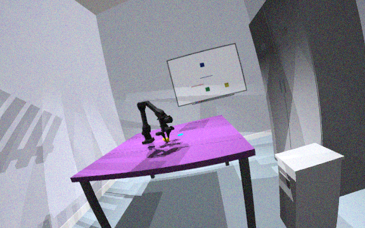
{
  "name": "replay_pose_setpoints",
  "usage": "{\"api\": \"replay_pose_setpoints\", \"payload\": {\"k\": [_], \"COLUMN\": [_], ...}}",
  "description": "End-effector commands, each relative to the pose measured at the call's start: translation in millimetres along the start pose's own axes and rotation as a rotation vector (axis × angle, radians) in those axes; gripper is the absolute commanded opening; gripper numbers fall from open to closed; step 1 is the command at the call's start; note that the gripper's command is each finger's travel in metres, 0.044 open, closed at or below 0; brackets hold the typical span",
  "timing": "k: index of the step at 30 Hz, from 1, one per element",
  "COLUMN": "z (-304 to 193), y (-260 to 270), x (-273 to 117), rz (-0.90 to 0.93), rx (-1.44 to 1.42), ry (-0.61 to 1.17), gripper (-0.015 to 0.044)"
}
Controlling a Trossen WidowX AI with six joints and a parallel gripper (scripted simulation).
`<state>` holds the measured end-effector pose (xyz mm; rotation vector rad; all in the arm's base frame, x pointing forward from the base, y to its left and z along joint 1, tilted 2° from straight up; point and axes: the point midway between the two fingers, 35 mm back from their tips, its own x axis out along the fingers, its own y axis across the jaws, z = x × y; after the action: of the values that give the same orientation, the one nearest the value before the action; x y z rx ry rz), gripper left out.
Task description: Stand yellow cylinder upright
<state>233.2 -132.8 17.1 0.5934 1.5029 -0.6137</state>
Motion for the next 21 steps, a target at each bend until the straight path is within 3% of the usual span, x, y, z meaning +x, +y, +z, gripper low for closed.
{"api": "replay_pose_setpoints", "payload": {"k": [1, 21], "z": [3, 6], "y": [0, 1], "x": [-9, -72], "rz": [-0.001, 0.0], "rx": [0.004, 0.004], "ry": [-0.006, -0.007], "gripper": [0.0105, 0.0105]}}
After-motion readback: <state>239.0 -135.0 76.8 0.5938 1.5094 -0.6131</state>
